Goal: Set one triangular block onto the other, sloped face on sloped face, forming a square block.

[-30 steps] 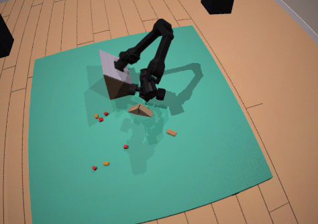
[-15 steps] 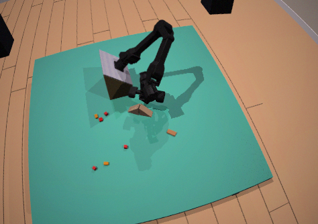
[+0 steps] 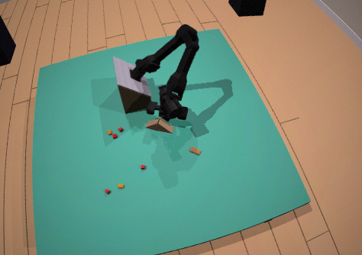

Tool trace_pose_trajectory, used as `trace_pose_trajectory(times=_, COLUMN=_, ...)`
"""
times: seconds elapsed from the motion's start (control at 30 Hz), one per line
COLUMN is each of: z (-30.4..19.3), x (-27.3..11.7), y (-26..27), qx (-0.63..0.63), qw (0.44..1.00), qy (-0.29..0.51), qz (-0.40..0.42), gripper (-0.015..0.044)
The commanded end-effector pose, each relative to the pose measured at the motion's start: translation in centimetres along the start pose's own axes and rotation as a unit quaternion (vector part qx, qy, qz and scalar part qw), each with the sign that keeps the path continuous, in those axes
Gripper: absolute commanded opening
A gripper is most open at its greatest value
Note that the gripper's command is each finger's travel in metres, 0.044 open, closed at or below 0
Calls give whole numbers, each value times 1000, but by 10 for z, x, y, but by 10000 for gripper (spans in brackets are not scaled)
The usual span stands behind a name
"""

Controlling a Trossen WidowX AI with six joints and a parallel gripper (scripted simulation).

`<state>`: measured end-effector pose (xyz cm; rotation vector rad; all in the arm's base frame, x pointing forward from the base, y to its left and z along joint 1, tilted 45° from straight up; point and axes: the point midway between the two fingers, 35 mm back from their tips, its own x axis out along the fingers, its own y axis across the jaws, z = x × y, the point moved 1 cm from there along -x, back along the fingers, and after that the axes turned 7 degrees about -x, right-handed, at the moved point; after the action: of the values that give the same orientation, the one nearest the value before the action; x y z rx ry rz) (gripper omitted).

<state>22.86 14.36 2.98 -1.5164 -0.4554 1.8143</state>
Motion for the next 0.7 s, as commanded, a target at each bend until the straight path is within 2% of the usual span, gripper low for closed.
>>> trace_pose_trajectory(times=0.0, z=2, x=8, y=2, qx=5, qw=1000, qy=-2, qz=4, gripper=0)
trace_pose_trajectory(times=0.67, z=-17, x=12, y=2, qx=5, qw=1000, qy=-2, qz=3, gripper=0)
